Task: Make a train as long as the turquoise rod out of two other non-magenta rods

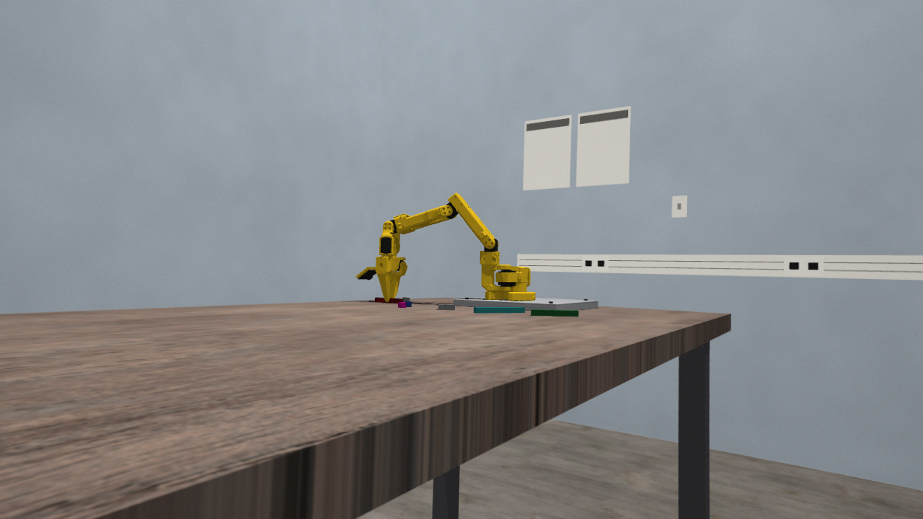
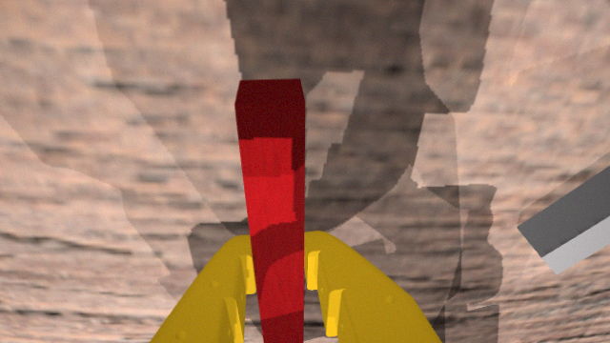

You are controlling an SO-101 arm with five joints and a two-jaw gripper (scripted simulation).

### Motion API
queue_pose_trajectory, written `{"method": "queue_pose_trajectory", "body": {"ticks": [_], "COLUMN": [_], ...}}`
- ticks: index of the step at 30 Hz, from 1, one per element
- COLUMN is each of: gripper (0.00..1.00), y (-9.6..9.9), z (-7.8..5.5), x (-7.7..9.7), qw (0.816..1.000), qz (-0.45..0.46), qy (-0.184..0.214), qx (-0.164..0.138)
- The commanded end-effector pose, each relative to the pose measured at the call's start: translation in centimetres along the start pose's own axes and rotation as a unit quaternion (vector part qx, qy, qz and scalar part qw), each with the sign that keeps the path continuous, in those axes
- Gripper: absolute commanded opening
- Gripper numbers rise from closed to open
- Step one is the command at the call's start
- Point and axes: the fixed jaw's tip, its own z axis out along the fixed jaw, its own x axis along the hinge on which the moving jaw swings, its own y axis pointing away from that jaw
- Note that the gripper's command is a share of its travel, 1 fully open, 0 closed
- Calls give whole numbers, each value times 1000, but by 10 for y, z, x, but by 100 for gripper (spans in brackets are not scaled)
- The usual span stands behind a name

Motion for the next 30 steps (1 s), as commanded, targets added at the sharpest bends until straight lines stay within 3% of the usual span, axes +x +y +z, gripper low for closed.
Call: {"method": "queue_pose_trajectory", "body": {"ticks": [1, 30], "gripper": [3, 0], "y": [-3, -3], "z": [6, 6], "x": [4, 4], "qw": [1000, 1000], "qz": [1, 1], "qy": [14, 14], "qx": [4, 4]}}
